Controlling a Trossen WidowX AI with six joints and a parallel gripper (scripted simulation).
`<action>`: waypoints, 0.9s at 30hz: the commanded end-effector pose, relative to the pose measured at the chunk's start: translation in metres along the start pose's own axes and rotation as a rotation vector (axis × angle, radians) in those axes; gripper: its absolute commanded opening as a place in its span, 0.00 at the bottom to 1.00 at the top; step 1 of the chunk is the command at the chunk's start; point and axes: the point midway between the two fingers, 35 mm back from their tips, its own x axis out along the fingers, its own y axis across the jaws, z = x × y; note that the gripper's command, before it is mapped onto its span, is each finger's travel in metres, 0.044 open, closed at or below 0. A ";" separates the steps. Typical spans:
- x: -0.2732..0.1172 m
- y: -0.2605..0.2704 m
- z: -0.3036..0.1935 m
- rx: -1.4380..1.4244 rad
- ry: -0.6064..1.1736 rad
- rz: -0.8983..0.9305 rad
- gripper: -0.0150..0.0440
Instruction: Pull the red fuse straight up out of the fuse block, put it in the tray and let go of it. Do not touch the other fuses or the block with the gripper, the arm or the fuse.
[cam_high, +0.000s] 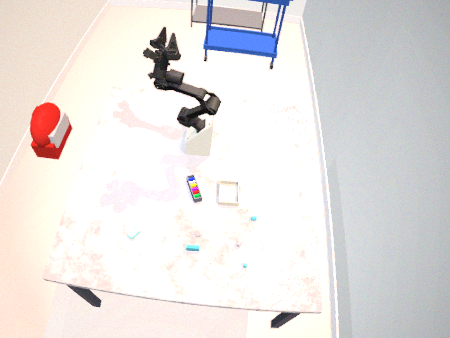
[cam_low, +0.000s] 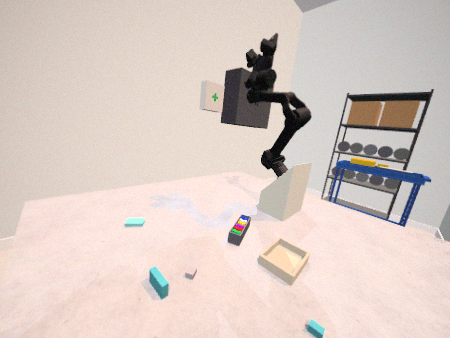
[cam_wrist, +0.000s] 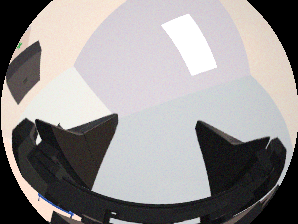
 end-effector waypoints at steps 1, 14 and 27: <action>0.000 0.003 0.001 -0.002 -0.003 0.007 0.89; -0.043 0.195 0.063 -0.090 -0.224 0.536 0.38; -0.190 0.316 0.130 -0.052 -0.523 1.030 0.38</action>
